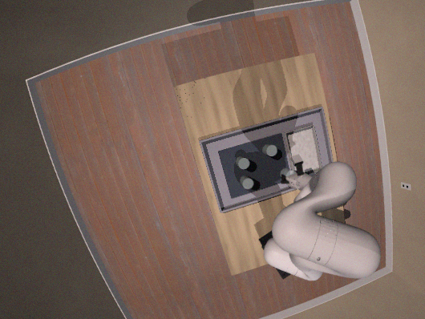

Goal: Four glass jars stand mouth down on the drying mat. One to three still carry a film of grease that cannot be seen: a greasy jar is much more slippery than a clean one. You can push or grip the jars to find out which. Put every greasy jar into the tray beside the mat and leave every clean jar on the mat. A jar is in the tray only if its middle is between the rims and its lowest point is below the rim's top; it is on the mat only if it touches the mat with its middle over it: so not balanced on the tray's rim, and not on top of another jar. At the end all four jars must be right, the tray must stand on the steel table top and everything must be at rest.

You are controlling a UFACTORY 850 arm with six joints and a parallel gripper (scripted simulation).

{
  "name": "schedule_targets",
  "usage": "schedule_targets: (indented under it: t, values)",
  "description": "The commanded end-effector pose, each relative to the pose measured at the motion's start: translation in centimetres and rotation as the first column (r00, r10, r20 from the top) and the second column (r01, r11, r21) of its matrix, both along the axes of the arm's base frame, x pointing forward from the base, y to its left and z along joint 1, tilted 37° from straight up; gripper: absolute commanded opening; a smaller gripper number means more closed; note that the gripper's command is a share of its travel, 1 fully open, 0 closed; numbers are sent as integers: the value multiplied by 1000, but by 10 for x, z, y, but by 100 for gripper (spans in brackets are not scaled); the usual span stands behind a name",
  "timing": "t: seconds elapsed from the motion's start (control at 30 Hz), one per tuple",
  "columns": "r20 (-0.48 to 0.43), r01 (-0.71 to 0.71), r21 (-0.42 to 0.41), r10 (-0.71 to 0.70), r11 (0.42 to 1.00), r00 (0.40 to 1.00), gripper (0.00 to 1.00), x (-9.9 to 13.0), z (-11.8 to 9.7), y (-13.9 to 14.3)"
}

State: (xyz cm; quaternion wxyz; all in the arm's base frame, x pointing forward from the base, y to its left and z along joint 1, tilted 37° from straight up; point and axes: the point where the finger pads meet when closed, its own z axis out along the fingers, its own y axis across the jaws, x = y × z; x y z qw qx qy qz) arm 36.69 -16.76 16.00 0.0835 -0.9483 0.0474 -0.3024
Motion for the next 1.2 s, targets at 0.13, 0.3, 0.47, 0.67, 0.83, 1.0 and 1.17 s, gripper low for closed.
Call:
schedule_targets:
  t: [0.13,0.3,0.47,0.67,0.83,1.0,1.17]
  values:
    - [0,-1,1,1,1000,1000,0,5,0,-25]
    - [0,-1,1,1,1000,1000,0,7,-1,-35]
    - [0,-1,1,1,1000,1000,0,10,-1,-51]
    - [0,-1,1,1,1000,1000,0,14,-2,-71]
    - [0,-1,1,1,1000,1000,0,16,-2,-80]
    - [0,-1,1,1,1000,1000,0,19,-2,-97]
    - [0,-1,1,1,1000,1000,0,22,-3,-113]
